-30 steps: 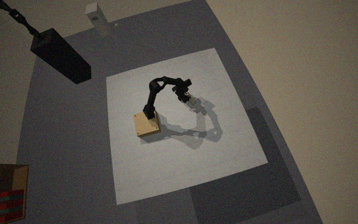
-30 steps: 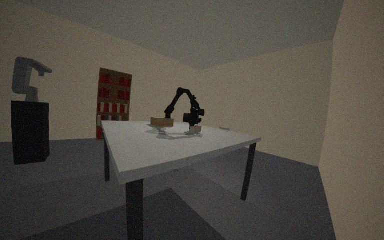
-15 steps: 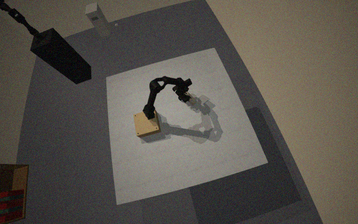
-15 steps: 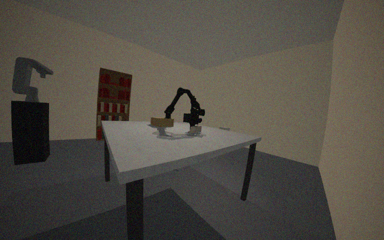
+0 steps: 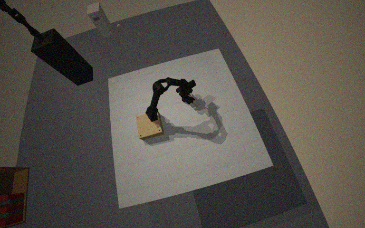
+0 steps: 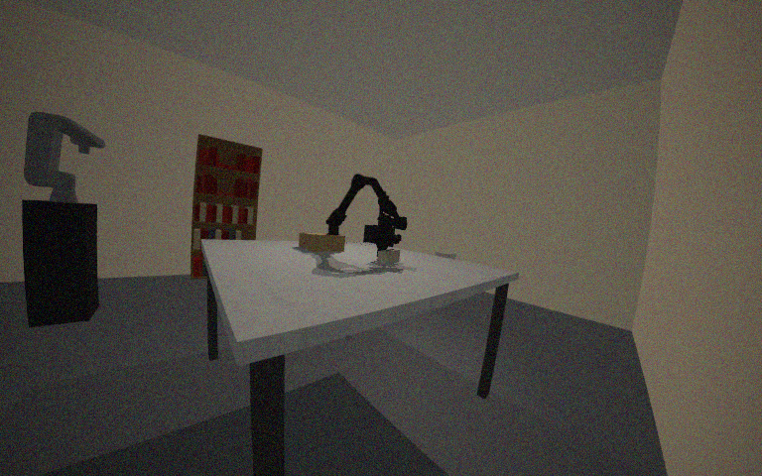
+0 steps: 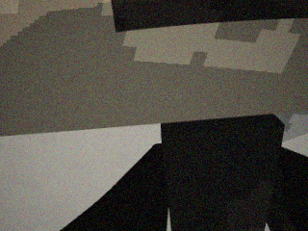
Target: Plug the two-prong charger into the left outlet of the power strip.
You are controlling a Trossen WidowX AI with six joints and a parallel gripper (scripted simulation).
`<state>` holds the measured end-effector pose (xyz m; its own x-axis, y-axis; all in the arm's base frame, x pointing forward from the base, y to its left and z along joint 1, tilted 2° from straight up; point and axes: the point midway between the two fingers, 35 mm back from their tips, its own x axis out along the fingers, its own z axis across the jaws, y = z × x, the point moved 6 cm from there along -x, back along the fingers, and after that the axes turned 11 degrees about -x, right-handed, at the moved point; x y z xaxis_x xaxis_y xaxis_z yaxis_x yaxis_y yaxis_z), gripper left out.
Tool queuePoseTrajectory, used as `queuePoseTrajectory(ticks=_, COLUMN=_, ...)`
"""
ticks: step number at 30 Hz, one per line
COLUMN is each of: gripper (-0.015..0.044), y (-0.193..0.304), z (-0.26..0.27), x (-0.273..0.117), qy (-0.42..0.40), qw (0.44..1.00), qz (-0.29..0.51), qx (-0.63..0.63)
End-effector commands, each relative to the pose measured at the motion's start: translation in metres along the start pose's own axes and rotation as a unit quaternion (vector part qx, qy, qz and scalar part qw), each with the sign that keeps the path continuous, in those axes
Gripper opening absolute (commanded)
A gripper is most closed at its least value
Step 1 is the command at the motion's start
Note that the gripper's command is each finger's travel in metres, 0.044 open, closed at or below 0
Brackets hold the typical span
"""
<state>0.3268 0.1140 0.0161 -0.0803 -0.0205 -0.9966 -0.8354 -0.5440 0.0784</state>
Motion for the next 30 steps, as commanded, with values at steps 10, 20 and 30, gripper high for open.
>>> queuePoseTrajectory(ticks=10, gripper=0.0, y=-0.006, z=-0.001, x=-0.002, qy=-0.001, qw=1.0, qz=-0.005, qx=0.002)
queuePoseTrajectory(ticks=20, gripper=0.0, y=-0.01, z=-0.002, x=-0.002, qy=-0.001, qw=1.0, qz=-0.005, qx=0.002)
queuePoseTrajectory(ticks=30, gripper=0.0, y=-0.014, z=-0.002, x=-0.003, qy=-0.001, qw=1.0, qz=-0.006, qx=0.002)
